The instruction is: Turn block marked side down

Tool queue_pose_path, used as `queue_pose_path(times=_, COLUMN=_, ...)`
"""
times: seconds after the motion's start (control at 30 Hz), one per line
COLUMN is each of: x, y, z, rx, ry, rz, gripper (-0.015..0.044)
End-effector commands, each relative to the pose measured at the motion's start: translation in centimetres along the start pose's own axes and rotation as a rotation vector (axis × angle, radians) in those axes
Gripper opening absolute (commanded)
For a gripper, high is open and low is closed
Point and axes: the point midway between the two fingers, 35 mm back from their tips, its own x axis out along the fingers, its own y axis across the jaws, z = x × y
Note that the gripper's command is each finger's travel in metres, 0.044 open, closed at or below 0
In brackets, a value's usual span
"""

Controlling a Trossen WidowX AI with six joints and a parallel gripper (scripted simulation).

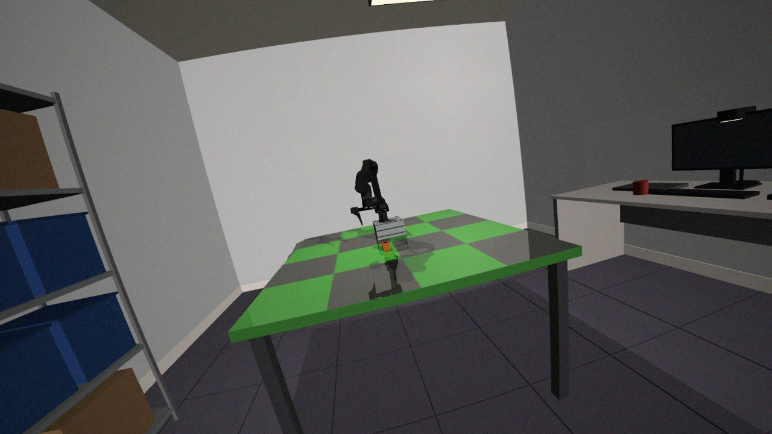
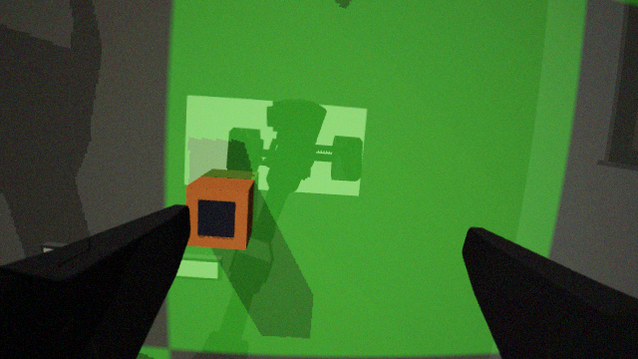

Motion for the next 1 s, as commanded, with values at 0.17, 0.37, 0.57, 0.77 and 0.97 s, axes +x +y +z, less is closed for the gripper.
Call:
queue_pose_path(times=0.17, x=4.6, y=6.0, z=-3.0, rx=-0.003, ry=0.211, rz=0.05, gripper=0.044)
queue_pose_path(times=0.37, x=6.8, y=6.1, z=-4.0, rx=-0.003, ry=0.212, rz=0.05, gripper=0.044)
queue_pose_path(times=0.57, x=8.1, y=6.2, z=-4.3, rx=-0.003, ry=0.212, rz=0.05, gripper=0.044)
queue_pose_path(times=0.77, x=9.4, y=6.2, z=-4.7, rx=-0.003, ry=0.212, rz=0.05, gripper=0.044)
queue_pose_path(times=0.97, x=10.2, y=6.3, z=-4.9, rx=-0.003, ry=0.212, rz=0.05, gripper=0.044)
